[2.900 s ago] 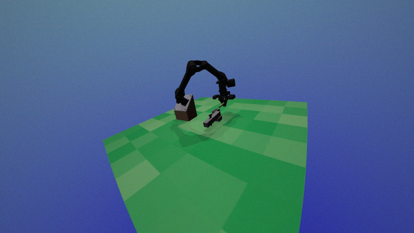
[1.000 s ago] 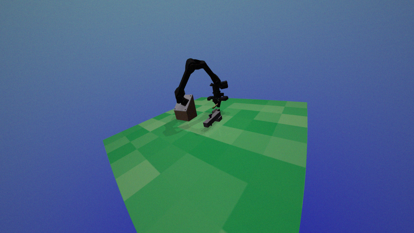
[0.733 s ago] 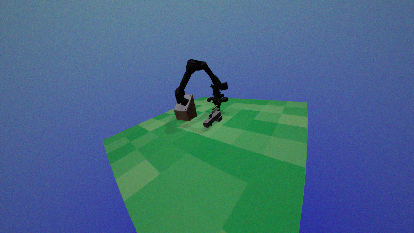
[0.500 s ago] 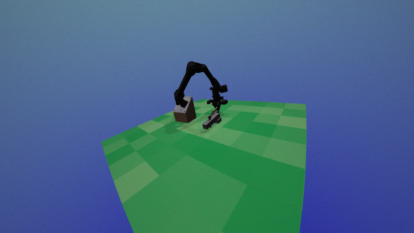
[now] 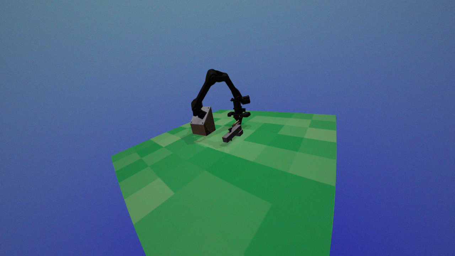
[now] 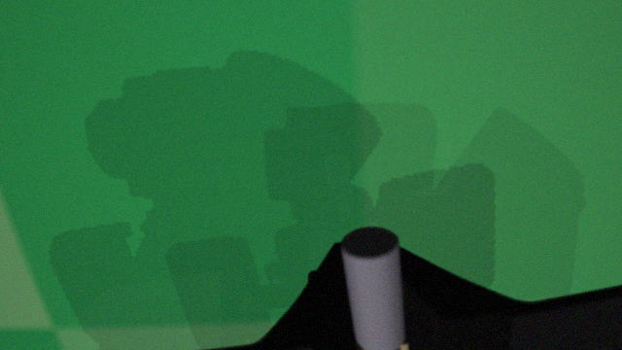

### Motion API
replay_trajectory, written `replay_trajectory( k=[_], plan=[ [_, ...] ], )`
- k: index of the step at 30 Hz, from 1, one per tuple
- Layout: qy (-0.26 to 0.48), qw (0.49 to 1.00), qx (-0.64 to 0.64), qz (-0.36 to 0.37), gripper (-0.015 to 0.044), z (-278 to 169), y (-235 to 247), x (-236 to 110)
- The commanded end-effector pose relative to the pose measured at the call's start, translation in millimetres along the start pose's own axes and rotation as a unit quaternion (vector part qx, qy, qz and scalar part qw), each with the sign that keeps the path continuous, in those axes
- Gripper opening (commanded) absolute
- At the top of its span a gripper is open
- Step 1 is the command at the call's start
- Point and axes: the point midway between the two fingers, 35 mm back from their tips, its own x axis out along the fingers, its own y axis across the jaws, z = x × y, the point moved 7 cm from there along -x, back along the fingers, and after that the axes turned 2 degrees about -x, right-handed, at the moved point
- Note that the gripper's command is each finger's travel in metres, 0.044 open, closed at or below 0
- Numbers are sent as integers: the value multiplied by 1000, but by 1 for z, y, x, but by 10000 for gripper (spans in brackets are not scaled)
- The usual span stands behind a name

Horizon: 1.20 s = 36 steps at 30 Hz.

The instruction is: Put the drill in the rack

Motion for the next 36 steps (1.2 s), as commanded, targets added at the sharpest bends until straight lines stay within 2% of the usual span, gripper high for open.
replay_trajectory(
  k=[1, 36],
  plan=[
    [4, 1000, -3, 1, 0, 0, 1, 7],
    [4, 1000, -3, 1, 0, -2, 4, 13]
  ],
)
